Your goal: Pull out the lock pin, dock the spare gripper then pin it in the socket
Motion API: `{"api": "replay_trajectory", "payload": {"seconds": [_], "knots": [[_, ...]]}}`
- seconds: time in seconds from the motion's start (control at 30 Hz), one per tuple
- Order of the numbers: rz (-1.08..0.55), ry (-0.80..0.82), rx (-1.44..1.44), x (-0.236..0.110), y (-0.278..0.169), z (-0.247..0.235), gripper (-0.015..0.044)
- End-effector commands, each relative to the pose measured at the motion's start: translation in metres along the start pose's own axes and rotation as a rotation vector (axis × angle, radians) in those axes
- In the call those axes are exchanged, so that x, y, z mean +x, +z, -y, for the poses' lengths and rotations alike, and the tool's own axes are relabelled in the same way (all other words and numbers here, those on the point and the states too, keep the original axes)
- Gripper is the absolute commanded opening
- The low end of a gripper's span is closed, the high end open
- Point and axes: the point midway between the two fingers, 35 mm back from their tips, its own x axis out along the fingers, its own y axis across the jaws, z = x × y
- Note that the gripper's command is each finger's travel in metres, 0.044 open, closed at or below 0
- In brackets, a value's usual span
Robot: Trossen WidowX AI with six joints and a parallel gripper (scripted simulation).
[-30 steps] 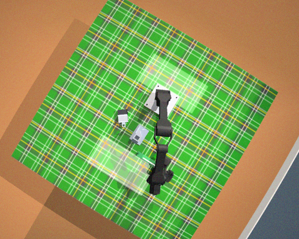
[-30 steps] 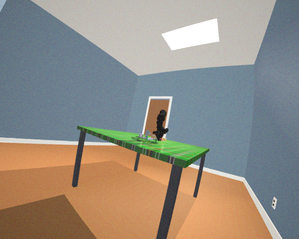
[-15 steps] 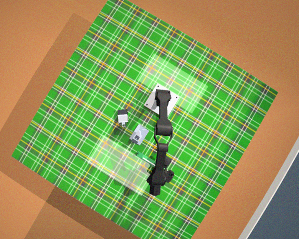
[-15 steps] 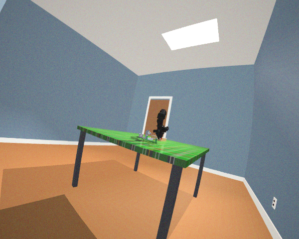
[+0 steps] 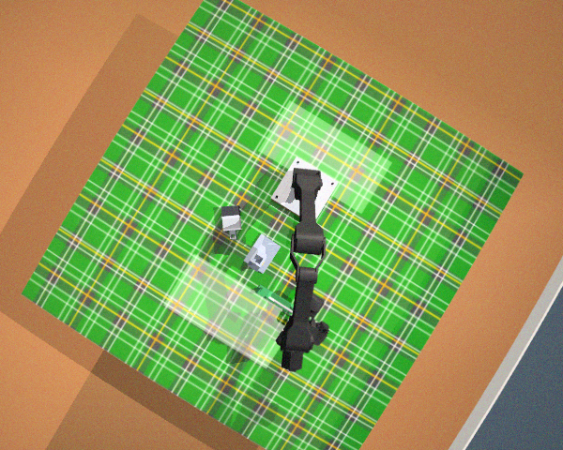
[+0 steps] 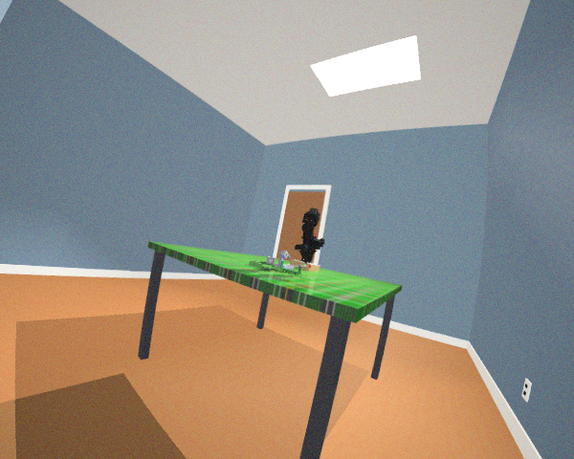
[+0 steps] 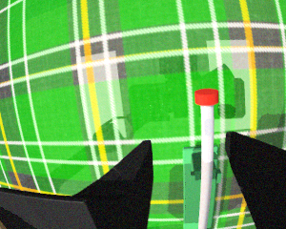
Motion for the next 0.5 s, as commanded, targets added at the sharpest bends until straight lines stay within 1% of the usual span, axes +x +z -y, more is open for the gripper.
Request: {"api": "replay_trajectory", "payload": {"seconds": [0.0,0.37,0.4,0.47], "knots": [[0.000,-0.001,0.000,-0.011,0.002,-0.001,0.0200],[-0.006,0.012,0.004,-0.029,0.003,-0.006,0.0200],[-0.007,0.015,0.005,-0.021,0.001,-0.006,0.0226],[-0.007,0.015,0.005,-0.021,0.001,-0.006,0.0279]]}}
